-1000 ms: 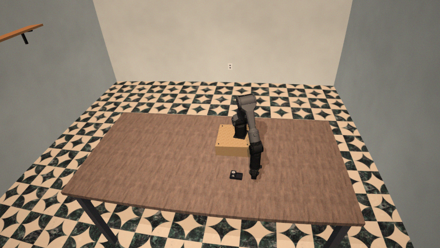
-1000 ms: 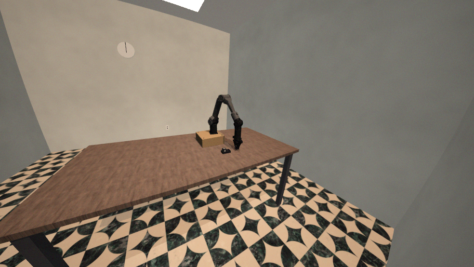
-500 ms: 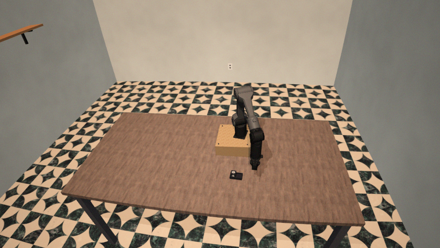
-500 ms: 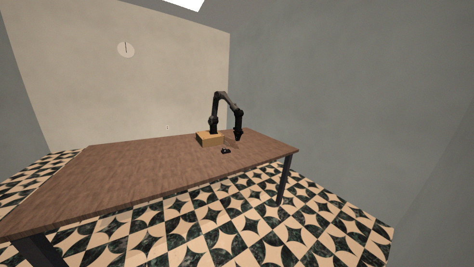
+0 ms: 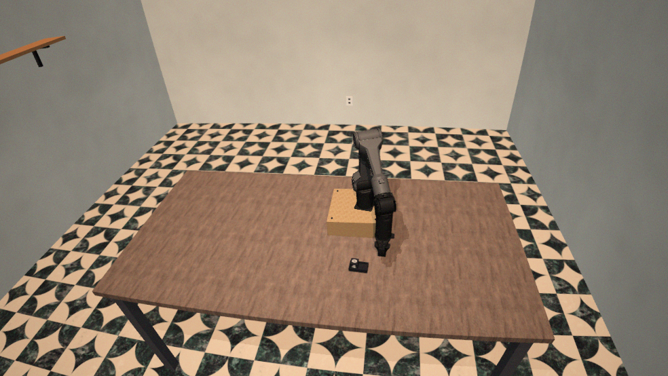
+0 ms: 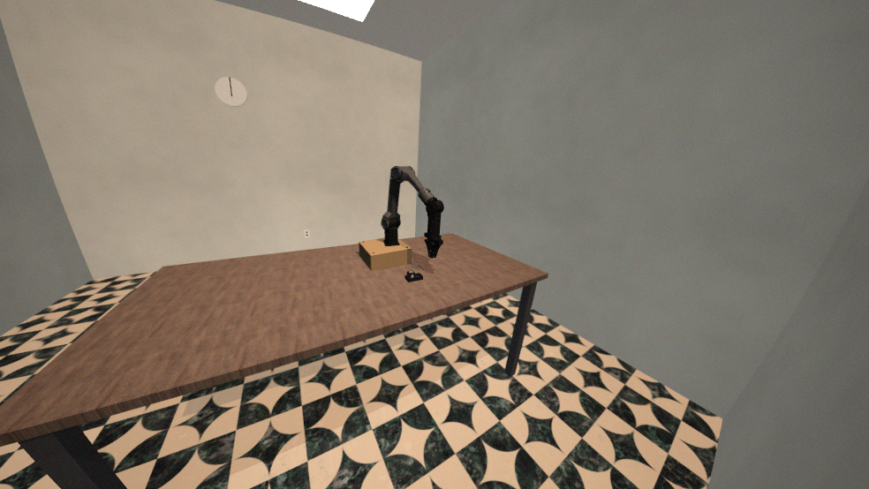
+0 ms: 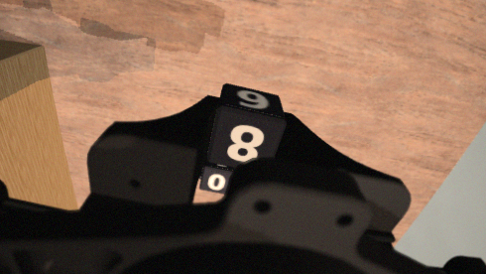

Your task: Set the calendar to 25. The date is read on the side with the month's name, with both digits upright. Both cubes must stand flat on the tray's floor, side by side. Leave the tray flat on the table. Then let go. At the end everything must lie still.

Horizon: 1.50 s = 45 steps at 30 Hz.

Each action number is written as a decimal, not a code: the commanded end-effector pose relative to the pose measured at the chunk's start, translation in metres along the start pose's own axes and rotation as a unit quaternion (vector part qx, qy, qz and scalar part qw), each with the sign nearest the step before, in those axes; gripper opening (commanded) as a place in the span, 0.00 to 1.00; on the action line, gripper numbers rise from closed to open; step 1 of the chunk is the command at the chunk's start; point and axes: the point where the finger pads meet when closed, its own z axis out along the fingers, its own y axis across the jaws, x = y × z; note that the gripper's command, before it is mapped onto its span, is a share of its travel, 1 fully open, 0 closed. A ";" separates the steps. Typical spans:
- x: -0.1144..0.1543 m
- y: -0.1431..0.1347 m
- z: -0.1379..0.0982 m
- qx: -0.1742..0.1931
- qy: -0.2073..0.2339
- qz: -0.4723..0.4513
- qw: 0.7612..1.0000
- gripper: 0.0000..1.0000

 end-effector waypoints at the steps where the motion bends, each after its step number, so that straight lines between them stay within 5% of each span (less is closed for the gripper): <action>1: 0.038 0.000 -0.005 0.001 -0.001 0.004 1.000 0.34; 4: 0.072 0.005 -0.009 0.001 0.000 0.009 1.000 0.34; 27: 0.073 0.005 0.002 -0.001 0.000 0.008 1.000 0.34; 45: 0.073 0.003 0.066 0.000 0.000 0.009 1.000 0.34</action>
